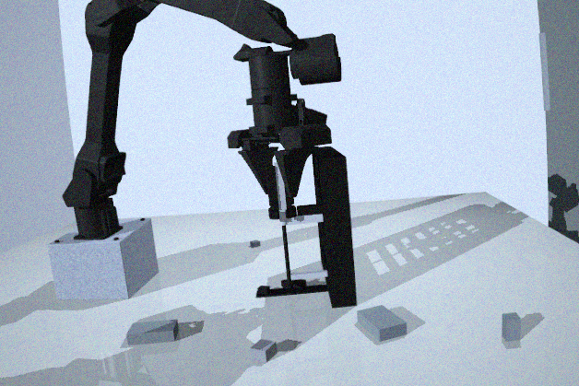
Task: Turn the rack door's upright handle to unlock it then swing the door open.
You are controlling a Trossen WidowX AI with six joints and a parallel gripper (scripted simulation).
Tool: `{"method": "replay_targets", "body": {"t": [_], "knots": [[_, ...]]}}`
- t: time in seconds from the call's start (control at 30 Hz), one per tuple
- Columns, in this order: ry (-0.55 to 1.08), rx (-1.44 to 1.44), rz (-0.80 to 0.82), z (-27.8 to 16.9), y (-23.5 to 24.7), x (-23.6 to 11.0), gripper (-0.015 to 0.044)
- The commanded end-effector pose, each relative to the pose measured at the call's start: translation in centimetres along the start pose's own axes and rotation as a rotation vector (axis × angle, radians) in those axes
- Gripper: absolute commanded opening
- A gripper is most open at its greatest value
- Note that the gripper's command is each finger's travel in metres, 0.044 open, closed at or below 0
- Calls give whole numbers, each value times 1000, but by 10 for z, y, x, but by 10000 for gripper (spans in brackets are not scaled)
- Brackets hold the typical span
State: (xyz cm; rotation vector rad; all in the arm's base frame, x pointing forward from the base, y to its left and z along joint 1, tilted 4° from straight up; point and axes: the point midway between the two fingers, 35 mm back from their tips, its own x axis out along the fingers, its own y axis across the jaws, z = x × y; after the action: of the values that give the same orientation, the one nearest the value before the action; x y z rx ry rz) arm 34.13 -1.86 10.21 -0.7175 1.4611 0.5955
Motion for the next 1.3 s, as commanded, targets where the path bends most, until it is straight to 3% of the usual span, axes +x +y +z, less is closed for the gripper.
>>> {"method": "replay_targets", "body": {"t": [0.0,0.47,0.93,1.2,1.27], "knots": [[-3,-400,2,0,0,0,286],[-4,-1085,1,0,0,0,286],[-4,-1118,1,0,0,0,286],[-4,-1118,1,0,0,0,76],[-4,-1118,1,0,0,0,63]]}}
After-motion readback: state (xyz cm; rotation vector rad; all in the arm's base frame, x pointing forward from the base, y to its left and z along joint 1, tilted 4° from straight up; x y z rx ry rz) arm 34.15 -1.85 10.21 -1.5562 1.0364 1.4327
